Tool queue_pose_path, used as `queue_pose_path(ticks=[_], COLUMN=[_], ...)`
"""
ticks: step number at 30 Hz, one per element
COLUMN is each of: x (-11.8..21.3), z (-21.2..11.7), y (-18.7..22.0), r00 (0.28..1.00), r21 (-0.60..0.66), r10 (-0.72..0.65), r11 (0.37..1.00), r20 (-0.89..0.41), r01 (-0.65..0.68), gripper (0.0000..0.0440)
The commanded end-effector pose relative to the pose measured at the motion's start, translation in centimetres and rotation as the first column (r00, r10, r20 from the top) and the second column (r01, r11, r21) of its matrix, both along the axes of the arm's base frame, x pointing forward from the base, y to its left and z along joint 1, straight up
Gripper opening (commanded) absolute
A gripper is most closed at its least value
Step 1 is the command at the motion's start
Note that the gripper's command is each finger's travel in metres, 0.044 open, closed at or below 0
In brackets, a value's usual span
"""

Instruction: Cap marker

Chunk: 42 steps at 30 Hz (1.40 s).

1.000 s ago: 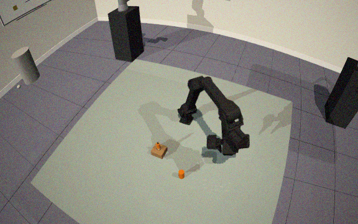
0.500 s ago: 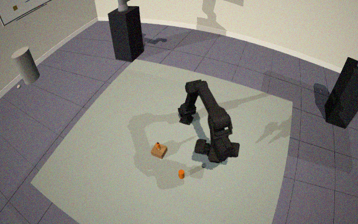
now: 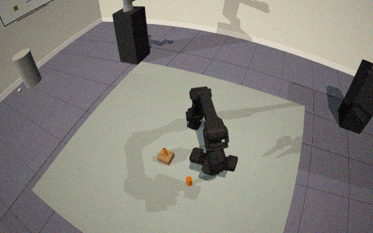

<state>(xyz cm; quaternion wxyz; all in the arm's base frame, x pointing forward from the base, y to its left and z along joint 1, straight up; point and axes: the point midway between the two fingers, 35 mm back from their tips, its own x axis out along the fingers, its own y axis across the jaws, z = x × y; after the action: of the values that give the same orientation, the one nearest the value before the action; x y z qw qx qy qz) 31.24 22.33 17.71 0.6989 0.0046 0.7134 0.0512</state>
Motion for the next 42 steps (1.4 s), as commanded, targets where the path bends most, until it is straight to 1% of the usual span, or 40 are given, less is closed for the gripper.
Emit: queue_pose_path(ticks=[1, 14, 27, 33, 42], x=[0.9, 3.5, 5.7, 6.0, 5.5], z=[-0.1, -1.3, -3.1, -4.1, -5.7], y=[-0.8, -4.0, -6.5, -7.4, -8.2], r00=[1.0, 0.998, 0.996, 0.995, 0.993], r21=[-0.011, -0.042, -0.06, -0.072, -0.094], r10=[-0.012, -0.066, -0.091, -0.092, -0.079], r11=[1.0, 0.997, 0.994, 0.993, 0.993], r20=[0.002, -0.006, -0.018, -0.04, -0.087], r01=[0.012, 0.066, 0.09, 0.089, 0.07], gripper=[0.0324, 0.0318, 0.0307, 0.0302, 0.0295])
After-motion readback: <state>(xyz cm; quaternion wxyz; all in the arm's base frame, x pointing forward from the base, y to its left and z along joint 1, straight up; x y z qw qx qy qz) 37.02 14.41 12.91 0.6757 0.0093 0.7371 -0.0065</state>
